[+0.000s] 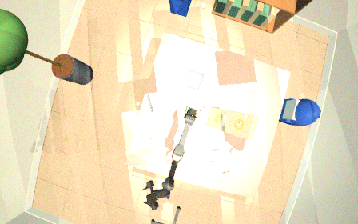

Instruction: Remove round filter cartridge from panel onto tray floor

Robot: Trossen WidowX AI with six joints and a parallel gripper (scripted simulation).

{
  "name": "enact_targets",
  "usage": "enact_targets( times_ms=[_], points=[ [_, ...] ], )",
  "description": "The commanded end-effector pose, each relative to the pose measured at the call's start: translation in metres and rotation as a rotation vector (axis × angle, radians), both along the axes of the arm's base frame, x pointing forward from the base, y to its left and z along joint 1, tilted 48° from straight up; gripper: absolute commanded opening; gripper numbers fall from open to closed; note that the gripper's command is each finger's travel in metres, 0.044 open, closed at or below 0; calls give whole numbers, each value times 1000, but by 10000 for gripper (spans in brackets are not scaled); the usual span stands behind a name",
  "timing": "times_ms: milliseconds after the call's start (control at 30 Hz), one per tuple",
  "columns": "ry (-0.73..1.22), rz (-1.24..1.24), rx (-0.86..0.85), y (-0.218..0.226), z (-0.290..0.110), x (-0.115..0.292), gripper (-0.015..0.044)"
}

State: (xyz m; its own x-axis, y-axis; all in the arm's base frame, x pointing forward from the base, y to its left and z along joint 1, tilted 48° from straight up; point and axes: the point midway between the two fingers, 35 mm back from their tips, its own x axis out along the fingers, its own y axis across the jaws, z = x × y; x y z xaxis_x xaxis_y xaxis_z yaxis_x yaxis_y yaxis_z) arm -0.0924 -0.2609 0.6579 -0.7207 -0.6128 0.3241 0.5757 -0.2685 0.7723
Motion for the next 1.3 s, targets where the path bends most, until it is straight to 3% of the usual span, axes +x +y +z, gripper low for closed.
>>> enact_targets(
  times_ms=[0, 367, 733, 1033, 1267],
  points=[
    [-5, 5, -15, 2, 1, 0, 374],
    [-224, 433, -903, 131, 74, 3, 88],
    [-236, 1122, -1609, 299, 100, 37, 88],
    [-96, 1772, -1814, 421, 76, 86, 88],
    [80, 2362, -1689, 510, 27, 138, 88]
  ],
)
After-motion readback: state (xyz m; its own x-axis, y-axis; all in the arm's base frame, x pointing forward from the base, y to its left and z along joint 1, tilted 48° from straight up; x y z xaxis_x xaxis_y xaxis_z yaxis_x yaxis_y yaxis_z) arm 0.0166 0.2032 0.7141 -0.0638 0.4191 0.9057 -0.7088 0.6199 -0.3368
